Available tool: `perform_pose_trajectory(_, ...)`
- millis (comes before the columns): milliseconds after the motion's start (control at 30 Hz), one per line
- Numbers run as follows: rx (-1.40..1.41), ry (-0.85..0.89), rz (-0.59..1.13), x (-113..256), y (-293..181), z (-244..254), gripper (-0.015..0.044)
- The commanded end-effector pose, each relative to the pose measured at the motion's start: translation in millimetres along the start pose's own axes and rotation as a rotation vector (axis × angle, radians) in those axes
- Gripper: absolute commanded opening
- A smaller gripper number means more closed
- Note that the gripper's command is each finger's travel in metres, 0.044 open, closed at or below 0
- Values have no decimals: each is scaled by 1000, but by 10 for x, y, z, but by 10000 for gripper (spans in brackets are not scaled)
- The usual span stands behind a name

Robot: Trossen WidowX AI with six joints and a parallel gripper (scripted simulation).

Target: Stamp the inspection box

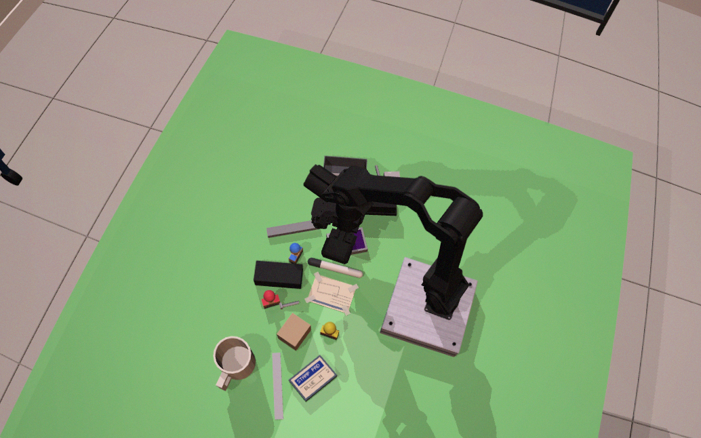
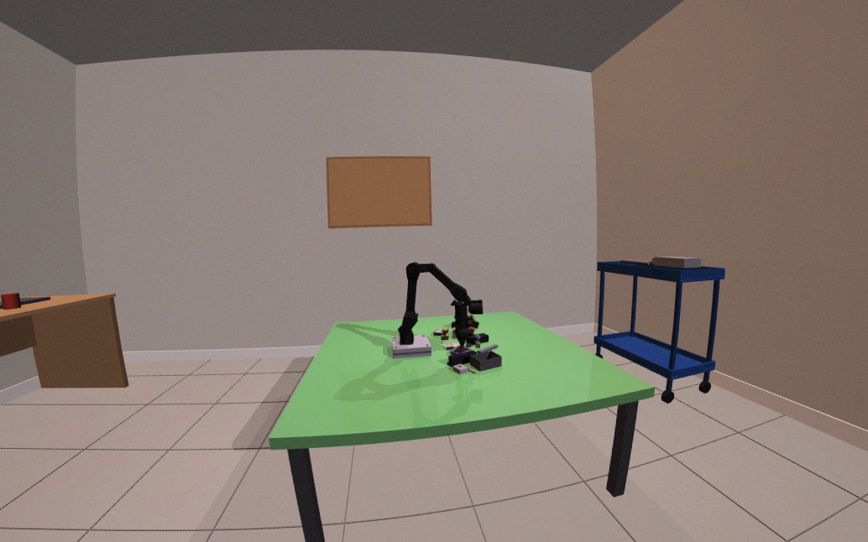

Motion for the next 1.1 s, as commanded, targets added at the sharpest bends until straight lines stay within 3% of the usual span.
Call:
perform_pose_trajectory(0,0,-3,3,-27,-6,1,0)
perform_pose_trajectory(1067,0,-3,3,92,-5,0,0)
Point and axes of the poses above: the point midway between the two fingers, 35 mm back from their tips, its own x axis back along the fingers, its own z axis across the jaws, y = z × x, the point moved 10 cm from there along x, back along the fingers, and after that the axes turned 7 degrees about -x, right-handed, at the moved point
